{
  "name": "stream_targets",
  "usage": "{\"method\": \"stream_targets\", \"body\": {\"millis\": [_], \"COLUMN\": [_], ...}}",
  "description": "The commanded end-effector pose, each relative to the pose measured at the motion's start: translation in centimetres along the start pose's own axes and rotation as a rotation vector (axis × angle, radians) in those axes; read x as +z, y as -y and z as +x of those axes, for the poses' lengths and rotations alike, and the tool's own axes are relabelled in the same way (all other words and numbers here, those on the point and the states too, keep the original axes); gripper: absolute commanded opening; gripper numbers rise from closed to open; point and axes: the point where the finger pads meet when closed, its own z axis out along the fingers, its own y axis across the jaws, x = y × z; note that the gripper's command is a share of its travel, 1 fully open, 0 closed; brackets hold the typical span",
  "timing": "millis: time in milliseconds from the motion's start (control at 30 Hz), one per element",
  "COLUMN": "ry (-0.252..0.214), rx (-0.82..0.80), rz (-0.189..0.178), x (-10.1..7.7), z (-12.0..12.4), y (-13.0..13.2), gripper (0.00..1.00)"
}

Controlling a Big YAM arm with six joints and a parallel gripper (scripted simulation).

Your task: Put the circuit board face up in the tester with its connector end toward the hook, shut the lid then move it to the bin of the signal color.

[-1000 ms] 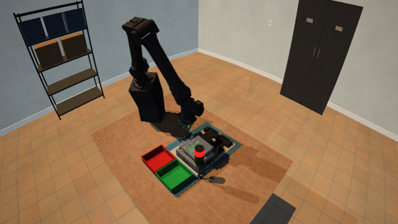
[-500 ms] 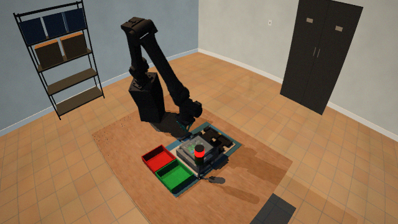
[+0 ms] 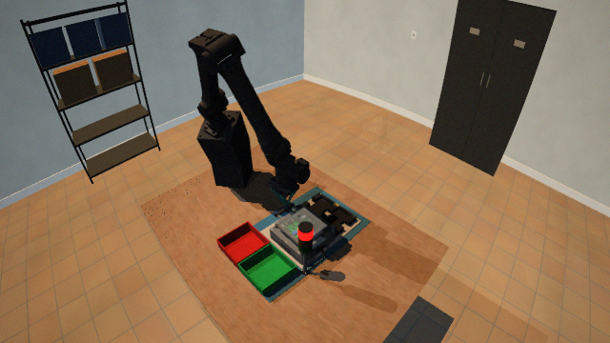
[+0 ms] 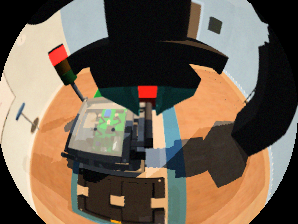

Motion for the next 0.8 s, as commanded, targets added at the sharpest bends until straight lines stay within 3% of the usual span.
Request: {"method": "stream_targets", "body": {"millis": [0,200,767], "ry": [0.002,0.002,0.002], "rx": [0.006,0.014,0.012], "rz": [0.006,0.021,0.013], "x": [0.73,0.44,0.49], "z": [0.43,0.58,0.59], "y": [0.51,1.16,0.71], "gripper": [0.26,0.26,0.26]}}
